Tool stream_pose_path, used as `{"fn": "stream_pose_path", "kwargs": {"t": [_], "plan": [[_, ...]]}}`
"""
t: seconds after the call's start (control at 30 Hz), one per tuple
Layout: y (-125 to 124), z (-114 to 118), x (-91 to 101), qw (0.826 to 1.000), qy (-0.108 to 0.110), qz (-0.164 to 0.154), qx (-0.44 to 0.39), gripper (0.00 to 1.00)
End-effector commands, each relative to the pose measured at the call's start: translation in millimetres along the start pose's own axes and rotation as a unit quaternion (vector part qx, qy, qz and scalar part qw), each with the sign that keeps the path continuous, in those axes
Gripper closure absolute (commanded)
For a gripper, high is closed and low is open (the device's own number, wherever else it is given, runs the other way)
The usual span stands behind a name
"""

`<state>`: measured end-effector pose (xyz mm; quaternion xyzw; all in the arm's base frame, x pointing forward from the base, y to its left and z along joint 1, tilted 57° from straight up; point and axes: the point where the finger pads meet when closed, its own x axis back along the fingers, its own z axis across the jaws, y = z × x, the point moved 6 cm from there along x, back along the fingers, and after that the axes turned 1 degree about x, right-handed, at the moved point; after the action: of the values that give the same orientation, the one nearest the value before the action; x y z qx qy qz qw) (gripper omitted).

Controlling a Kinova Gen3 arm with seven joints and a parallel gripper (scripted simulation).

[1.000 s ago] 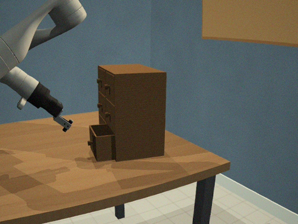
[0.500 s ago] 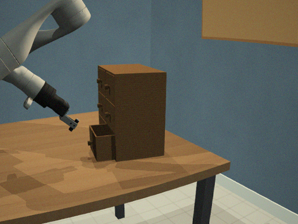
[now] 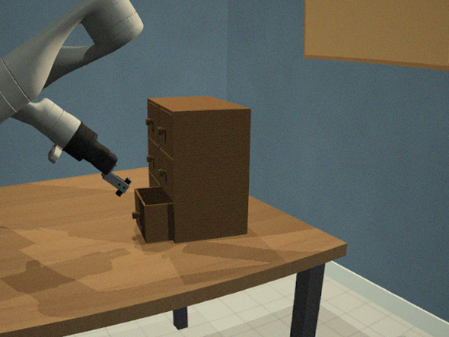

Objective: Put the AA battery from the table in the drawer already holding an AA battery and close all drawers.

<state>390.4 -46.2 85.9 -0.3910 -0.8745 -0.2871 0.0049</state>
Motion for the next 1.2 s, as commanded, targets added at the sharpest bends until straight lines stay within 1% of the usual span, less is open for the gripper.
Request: {"fn": "stream_pose_path", "kwargs": {"t": [0.0,0.27,0.33,0.77,1.17], "plan": [[5.4,-3.2,-6.0,1.0,-0.004,0.001,-0.007,0.69],[18.0,-3.7,-21.0,1.0,-0.004,0.001,-0.007,0.69],[18.0,-3.7,-21.0,1.0,-0.004,0.001,-0.007,0.69],[35.6,-4.4,-42.1,1.0,-0.004,0.001,-0.007,0.69],[44.3,-4.8,-52.5,1.0,-0.004,0.001,-0.007,0.69]]}}
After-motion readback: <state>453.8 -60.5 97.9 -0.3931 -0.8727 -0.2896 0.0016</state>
